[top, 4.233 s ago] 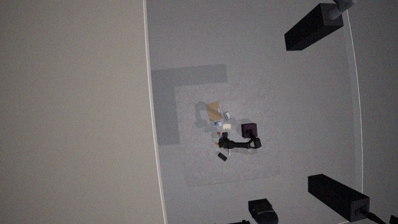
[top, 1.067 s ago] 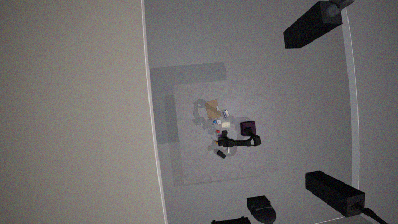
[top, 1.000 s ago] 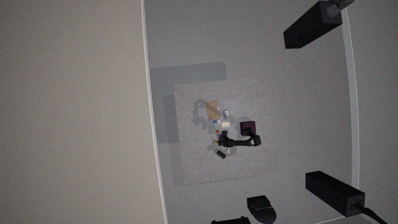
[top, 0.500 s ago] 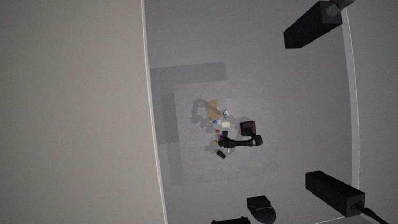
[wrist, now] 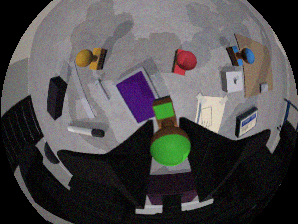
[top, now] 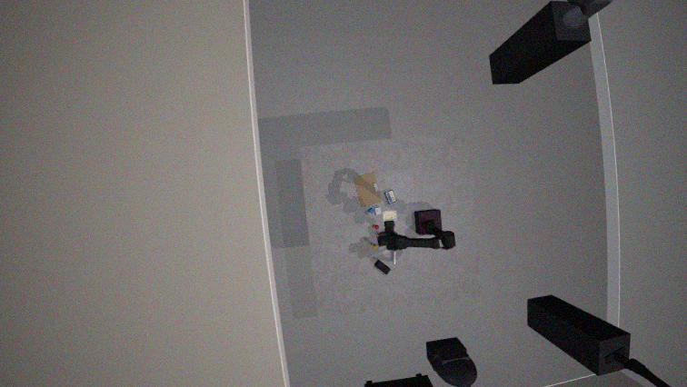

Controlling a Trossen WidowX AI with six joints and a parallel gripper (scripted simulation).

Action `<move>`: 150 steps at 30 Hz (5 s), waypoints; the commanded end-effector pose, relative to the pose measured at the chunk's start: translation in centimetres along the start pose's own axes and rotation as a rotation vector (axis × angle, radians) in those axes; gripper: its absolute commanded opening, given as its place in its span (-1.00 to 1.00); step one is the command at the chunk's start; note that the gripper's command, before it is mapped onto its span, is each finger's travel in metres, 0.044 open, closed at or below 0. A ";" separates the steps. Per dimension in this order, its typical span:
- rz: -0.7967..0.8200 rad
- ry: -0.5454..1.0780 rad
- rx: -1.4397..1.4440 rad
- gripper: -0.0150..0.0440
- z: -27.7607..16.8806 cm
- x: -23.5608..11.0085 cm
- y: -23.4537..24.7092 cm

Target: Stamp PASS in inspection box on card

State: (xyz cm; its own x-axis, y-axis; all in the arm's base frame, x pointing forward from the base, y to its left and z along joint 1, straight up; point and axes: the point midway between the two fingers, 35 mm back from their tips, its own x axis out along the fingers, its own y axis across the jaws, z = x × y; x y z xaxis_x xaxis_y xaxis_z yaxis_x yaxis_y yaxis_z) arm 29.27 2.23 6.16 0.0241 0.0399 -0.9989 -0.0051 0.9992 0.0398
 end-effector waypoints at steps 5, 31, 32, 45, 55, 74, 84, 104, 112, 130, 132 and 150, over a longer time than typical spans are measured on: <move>-0.002 0.012 -0.003 -0.49 -1.7 0.0 -3.9; -0.005 0.014 -0.007 -0.49 -4.8 0.4 -9.2; -0.005 0.014 -0.007 -0.49 -4.8 0.5 -9.3; -0.005 0.013 -0.007 -0.49 -4.7 1.3 -9.3; -0.005 0.013 -0.006 -0.49 -4.6 2.0 -9.4; -0.005 0.012 -0.005 -0.49 -4.6 3.3 -9.4; -0.005 0.011 -0.005 -0.49 -4.7 4.0 -9.4; -0.005 0.010 -0.004 -0.49 -4.8 5.3 -9.5; -0.005 0.009 -0.004 -0.49 -4.8 5.8 -9.5; -0.005 0.009 -0.004 -0.49 -4.9 6.6 -9.5; -0.005 0.009 -0.004 -0.49 -4.9 6.6 -9.5; -0.005 0.008 -0.004 -0.49 -4.9 6.9 -9.5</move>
State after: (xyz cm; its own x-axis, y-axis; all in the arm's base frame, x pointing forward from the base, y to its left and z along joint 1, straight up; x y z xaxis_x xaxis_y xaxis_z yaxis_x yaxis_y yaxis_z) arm 24.68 -6.99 -1.05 0.0194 0.0351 -0.9992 -0.0089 0.9994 0.0349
